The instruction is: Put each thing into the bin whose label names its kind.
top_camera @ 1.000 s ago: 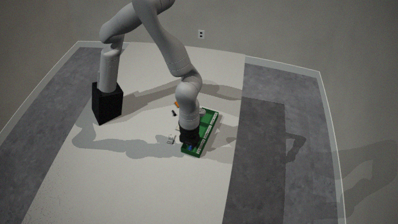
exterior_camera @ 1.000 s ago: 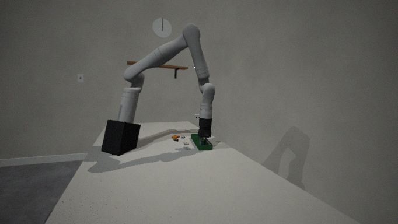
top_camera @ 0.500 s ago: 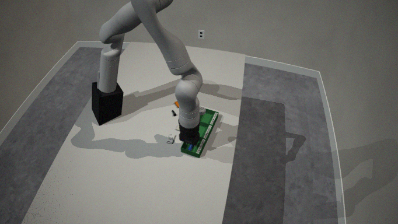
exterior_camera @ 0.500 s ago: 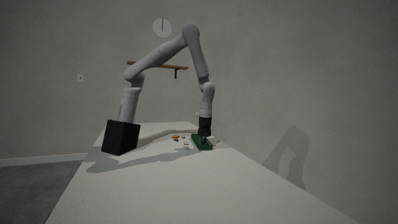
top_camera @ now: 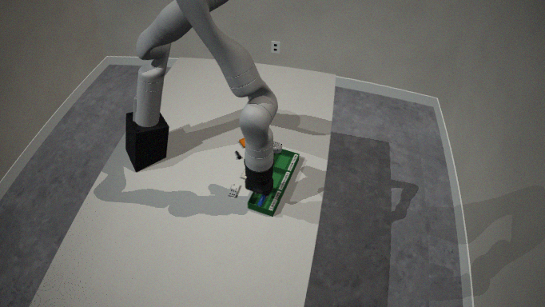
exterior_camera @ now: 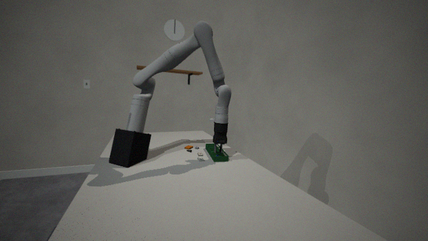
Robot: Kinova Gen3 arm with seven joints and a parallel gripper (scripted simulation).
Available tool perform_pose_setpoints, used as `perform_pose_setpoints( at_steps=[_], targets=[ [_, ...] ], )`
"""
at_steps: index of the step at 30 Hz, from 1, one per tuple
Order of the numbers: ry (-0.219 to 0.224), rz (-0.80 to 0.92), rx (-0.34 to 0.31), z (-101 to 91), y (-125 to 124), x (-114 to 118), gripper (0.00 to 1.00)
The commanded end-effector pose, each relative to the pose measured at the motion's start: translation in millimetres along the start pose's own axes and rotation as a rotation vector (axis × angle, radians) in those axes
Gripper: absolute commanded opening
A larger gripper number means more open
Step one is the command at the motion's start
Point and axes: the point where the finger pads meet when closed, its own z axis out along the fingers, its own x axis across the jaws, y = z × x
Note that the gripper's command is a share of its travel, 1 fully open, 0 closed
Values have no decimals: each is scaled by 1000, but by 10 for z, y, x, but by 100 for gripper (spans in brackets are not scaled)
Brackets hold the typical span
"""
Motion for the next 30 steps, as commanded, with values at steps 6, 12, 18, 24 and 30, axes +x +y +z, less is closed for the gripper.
perform_pose_setpoints(
  at_steps=[6,12,18,24,30],
  targets=[
    [7,2,-5,-146,26,22,60],
    [7,2,-5,-146,26,22,60],
    [7,102,-4,-155,-105,-66,100],
    [8,302,-3,-174,-381,-253,100],
    [8,602,-2,-201,-797,-532,100]
  ],
)
